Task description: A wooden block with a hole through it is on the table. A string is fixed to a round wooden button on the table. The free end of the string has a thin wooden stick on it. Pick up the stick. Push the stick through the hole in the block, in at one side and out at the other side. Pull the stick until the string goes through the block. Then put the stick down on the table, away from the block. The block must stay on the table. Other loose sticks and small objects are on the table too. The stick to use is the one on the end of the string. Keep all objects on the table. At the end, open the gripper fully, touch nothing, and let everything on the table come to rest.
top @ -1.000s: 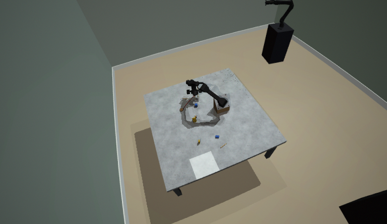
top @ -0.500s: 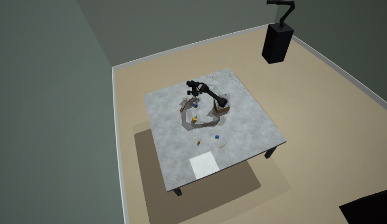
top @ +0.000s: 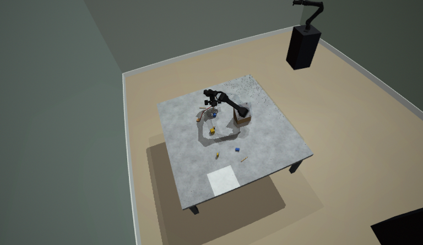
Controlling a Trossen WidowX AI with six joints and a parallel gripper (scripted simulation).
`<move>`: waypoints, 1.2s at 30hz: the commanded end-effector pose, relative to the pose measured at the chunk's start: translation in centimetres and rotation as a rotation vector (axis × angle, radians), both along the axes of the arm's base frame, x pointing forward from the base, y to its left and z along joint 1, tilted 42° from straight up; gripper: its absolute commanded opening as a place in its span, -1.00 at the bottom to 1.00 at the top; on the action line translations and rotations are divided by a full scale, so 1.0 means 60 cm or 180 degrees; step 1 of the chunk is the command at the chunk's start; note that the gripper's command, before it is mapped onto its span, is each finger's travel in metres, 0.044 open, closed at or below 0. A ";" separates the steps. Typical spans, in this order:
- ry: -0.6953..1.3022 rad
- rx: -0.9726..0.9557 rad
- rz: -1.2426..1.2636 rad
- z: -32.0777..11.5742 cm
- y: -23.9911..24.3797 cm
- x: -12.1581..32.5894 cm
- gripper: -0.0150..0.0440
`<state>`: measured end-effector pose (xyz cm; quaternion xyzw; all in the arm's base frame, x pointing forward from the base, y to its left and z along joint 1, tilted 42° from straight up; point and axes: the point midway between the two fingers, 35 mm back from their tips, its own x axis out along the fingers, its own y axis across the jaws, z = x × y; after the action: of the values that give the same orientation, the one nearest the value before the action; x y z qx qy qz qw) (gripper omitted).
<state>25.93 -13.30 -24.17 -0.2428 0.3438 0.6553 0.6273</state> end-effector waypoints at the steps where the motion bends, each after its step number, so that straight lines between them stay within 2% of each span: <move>1: -0.0008 -0.0003 -0.0018 0.009 0.007 0.003 -0.49; 36: -0.0008 -0.0014 -0.0010 0.054 0.062 0.008 -0.49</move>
<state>26.30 -9.76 -21.24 -0.2446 0.3446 0.6555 0.6258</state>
